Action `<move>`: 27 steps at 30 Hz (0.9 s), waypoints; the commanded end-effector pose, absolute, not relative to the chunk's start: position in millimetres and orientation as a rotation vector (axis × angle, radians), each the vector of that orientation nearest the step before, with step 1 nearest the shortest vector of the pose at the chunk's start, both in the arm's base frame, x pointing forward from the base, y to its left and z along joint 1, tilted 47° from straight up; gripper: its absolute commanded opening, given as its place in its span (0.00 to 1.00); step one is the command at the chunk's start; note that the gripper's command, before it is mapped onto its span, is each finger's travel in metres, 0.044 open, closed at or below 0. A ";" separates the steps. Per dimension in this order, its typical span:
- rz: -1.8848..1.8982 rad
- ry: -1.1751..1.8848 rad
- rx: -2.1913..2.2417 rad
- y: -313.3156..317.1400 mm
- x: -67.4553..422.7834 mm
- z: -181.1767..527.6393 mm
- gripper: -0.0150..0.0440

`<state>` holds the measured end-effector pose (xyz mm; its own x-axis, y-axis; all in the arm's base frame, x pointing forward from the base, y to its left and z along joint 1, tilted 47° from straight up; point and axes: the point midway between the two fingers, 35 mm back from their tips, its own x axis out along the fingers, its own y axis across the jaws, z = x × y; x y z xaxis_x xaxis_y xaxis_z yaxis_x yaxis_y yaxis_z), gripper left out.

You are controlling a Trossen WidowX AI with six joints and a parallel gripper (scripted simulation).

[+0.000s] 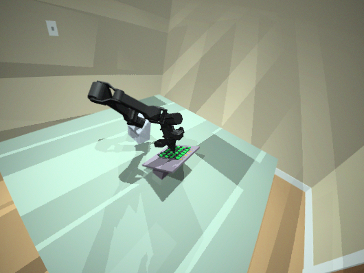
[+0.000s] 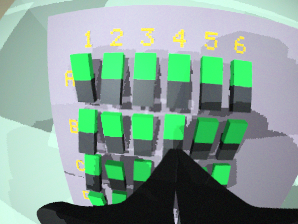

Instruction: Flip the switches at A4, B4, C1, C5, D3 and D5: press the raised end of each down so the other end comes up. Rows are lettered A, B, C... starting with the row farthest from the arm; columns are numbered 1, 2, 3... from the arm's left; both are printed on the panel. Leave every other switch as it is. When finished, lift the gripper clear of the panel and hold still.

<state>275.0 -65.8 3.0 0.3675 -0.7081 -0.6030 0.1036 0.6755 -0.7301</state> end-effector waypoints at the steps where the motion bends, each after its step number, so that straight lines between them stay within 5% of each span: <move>1: -0.565 1.083 -0.662 -65.4 274.4 1.6 0.25; 27: -0.565 1.083 -0.662 -67.9 275.6 -0.5 0.25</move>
